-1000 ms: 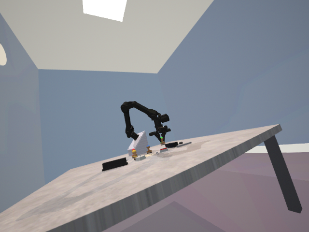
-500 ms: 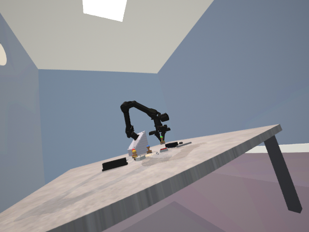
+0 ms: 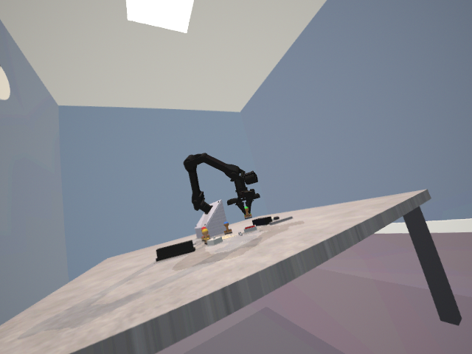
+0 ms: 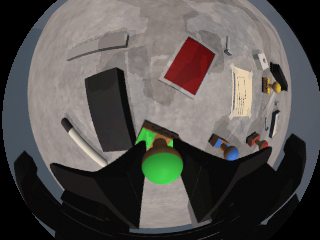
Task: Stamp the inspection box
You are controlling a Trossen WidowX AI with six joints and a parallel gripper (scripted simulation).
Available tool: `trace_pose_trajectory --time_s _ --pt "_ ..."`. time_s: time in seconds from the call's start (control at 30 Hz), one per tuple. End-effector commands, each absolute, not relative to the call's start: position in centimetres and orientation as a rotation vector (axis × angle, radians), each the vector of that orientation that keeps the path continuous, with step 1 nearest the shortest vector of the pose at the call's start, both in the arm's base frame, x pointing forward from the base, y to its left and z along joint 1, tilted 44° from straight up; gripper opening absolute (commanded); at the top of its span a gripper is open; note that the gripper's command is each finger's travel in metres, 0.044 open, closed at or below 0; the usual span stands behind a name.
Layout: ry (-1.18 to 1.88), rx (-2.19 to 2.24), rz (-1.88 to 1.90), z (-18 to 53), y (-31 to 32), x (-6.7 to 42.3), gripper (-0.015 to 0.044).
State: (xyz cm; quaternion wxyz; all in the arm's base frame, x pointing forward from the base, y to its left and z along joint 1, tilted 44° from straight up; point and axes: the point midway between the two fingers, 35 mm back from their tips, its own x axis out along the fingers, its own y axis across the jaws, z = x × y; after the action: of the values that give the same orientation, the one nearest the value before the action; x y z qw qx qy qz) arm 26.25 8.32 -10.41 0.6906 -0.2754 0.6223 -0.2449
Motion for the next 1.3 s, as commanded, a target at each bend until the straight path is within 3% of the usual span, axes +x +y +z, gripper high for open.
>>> trace_pose_trajectory --time_s 0.0,0.9,1.27 --pt "1.391 -0.612 -0.546 -10.2 8.6 26.2 0.0" --pt "1.391 -0.612 -0.546 -9.2 9.4 26.0 0.0" --pt "1.389 -0.611 -0.545 -6.1 7.5 32.5 0.0"
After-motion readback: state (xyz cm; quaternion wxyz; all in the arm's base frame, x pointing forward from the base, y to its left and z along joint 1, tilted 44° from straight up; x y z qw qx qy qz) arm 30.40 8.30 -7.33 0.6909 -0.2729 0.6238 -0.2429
